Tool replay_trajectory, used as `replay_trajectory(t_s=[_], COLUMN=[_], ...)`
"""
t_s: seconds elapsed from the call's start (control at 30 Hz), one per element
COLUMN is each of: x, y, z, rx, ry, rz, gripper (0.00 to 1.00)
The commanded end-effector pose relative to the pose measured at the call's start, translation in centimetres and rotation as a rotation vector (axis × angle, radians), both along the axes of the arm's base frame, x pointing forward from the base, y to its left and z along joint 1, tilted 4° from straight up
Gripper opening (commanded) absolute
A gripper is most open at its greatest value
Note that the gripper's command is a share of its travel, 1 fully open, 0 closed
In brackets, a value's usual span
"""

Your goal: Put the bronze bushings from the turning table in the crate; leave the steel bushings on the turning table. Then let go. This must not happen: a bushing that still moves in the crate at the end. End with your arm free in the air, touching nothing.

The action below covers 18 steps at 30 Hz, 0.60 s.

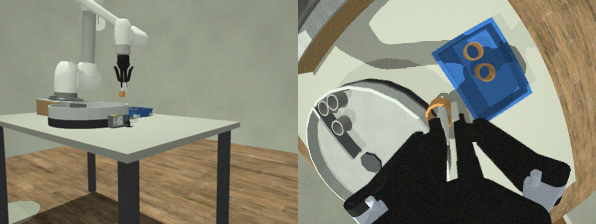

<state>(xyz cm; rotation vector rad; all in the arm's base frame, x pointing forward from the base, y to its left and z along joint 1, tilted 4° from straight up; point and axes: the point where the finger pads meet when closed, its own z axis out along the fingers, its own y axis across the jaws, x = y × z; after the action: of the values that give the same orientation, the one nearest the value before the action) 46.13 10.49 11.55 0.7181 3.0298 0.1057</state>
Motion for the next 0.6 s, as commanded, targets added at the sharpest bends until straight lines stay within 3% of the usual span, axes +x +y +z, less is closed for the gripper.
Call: replay_trajectory(t_s=[0.0, 0.3, 0.57], x=[2.1, 5.7, 6.6], y=[2.6, 8.4, 9.8], z=[0.1, 0.6, 0.7], rx=[-0.009, -0.009, -0.009], ry=[-0.002, -0.002, -0.002], rz=[-0.002, -0.002, -0.002], gripper=[0.00, 0.00, 0.00])
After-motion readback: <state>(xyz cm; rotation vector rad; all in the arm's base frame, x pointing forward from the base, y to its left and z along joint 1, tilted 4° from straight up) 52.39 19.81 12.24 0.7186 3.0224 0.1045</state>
